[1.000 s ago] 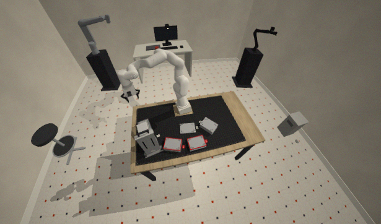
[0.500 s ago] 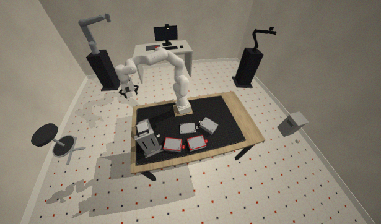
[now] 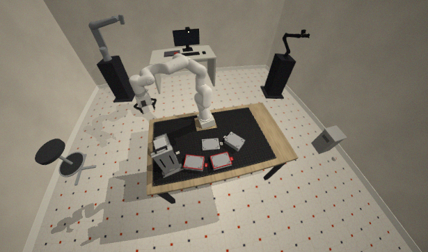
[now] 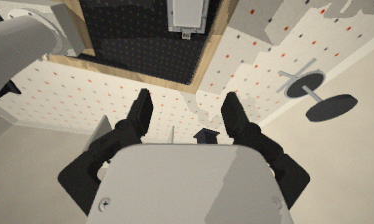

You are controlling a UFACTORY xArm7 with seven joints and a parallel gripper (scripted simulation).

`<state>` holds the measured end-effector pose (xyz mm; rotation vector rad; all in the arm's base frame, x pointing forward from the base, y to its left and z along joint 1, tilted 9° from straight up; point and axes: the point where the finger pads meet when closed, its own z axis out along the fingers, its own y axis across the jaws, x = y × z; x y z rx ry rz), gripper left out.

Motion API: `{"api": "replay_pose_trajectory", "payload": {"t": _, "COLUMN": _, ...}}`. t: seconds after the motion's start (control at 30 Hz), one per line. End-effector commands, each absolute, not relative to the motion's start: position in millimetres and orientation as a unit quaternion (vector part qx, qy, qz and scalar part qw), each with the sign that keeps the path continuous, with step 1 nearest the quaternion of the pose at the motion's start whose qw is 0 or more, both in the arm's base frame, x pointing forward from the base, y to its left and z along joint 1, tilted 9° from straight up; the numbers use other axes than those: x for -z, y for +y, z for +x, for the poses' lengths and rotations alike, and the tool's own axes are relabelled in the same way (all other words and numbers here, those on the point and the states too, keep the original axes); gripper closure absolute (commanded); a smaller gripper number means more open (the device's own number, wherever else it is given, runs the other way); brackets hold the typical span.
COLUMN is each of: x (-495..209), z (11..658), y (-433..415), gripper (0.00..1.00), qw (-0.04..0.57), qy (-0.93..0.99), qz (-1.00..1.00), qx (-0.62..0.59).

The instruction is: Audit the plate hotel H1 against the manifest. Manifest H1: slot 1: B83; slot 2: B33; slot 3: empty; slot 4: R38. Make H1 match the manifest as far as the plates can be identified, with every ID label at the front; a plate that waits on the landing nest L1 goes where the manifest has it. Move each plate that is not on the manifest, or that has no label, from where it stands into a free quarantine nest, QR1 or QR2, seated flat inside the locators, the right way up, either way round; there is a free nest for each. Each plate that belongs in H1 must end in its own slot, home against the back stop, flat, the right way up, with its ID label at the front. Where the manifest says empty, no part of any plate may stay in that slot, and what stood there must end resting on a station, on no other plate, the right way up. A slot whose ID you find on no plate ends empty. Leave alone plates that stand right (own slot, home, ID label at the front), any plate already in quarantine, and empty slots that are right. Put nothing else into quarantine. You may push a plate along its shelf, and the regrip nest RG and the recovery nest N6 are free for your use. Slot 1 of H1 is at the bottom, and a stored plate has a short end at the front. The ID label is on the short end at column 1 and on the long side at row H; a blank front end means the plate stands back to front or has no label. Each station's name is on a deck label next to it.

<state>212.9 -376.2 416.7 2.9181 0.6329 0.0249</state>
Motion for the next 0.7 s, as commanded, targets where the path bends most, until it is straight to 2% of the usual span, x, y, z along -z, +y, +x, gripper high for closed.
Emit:
{"api": "replay_pose_trajectory", "payload": {"t": 0.0, "x": -419, "z": 228, "y": -370, "gripper": 0.00, "qw": 0.080, "qy": 0.209, "qz": 0.975, "qx": -0.009}}
{"api": "replay_pose_trajectory", "payload": {"t": 0.23, "x": -418, "z": 260, "y": -356, "gripper": 0.00, "qw": 0.080, "qy": 0.209, "qz": 0.975, "qx": -0.009}}
{"api": "replay_pose_trajectory", "payload": {"t": 0.67, "x": -418, "z": 261, "y": -355, "gripper": 0.00, "qw": 0.080, "qy": 0.209, "qz": 0.975, "qx": -0.009}}
